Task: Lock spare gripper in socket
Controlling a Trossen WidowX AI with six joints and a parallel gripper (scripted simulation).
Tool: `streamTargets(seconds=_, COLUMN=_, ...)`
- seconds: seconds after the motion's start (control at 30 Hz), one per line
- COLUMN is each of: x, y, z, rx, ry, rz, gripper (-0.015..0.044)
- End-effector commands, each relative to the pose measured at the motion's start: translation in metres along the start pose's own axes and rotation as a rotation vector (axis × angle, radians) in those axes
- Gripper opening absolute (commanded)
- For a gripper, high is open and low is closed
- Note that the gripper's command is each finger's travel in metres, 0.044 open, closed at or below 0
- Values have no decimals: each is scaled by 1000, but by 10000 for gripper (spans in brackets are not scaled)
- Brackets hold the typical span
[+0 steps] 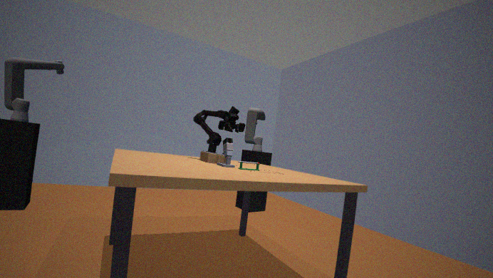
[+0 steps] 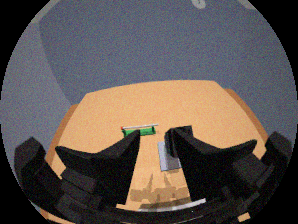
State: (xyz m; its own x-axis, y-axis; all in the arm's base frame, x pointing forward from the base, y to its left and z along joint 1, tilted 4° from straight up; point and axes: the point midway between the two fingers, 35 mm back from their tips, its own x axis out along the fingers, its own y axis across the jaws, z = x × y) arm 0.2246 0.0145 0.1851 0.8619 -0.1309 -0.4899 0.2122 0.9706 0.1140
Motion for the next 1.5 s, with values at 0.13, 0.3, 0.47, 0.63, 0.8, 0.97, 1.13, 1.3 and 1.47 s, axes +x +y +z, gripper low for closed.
streamTargets(seconds=0.13, x=-14, y=37, z=-3, rx=-20, ry=-44, rz=-3, gripper=180)
streamTargets(seconds=0.3, x=-29, y=58, z=-2, rx=-29, ry=-107, rz=20, gripper=180)
streamTargets(seconds=0.47, x=-26, y=64, z=4, rx=-151, ry=-66, rz=-6, gripper=180)
streamTargets(seconds=0.63, x=-6, y=82, z=22, rx=-538, ry=109, rz=-63, gripper=180)
streamTargets(seconds=0.8, x=24, y=95, z=33, rx=-887, ry=321, rz=-52, gripper=180)
streamTargets(seconds=0.97, x=63, y=100, z=38, rx=-1189, ry=549, rz=40, gripper=180)
streamTargets(seconds=1.13, x=108, y=95, z=35, rx=-1431, ry=766, rz=222, gripper=180)
streamTargets(seconds=1.3, x=154, y=78, z=24, rx=-1605, ry=937, rz=493, gripper=180)
streamTargets(seconds=1.47, x=179, y=66, z=18, rx=-1663, ry=991, rz=653, gripper=180)
